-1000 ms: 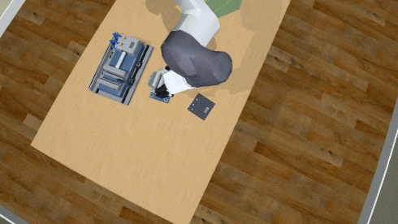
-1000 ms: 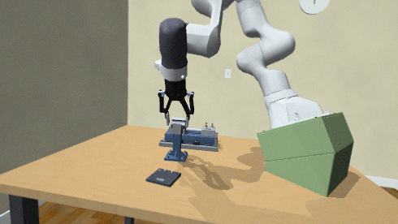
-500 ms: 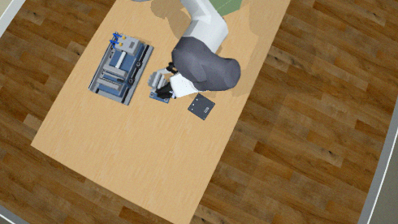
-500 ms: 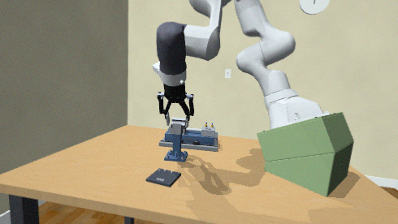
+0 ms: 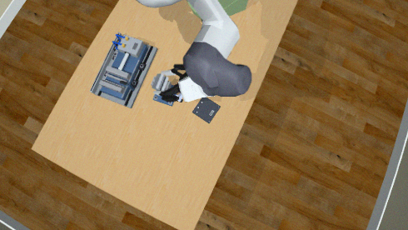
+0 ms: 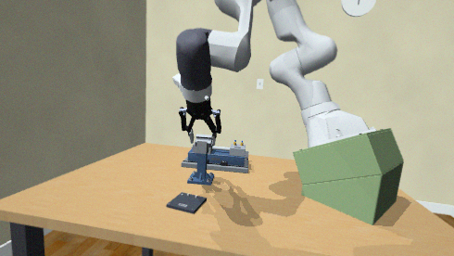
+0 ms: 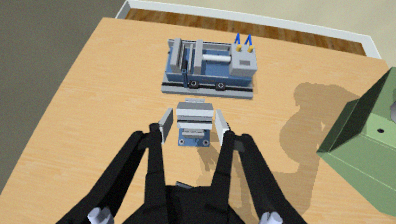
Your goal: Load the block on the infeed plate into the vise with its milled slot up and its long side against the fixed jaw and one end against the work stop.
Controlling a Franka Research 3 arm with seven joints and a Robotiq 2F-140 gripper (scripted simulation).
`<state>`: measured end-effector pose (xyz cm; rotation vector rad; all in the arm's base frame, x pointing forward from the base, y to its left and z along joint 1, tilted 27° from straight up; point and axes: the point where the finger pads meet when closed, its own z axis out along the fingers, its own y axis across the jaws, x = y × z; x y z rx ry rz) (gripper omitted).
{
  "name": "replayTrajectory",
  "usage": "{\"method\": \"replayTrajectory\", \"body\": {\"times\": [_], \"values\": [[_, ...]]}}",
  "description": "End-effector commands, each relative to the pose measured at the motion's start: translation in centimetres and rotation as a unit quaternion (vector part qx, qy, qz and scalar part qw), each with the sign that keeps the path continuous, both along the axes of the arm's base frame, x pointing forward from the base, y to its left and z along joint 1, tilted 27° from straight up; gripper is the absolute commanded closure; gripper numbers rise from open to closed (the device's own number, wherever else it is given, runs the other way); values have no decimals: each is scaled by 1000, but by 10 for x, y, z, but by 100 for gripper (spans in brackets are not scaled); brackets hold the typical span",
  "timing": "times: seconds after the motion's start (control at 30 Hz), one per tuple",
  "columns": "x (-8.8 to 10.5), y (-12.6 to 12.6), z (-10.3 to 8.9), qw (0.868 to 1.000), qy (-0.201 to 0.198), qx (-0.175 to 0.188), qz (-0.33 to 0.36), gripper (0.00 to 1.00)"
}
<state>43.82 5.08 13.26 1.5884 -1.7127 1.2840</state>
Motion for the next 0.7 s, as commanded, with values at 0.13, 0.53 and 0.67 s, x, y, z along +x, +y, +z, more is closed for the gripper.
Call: {"method": "replayTrajectory", "body": {"times": [0.13,0.53,0.67], "values": [[-2,0,1,1000,-6,-12,-8,49],[-2,1,1,1000,-6,-21,-11,49],[-1,1,0,1000,-7,-23,-11,49]]}}
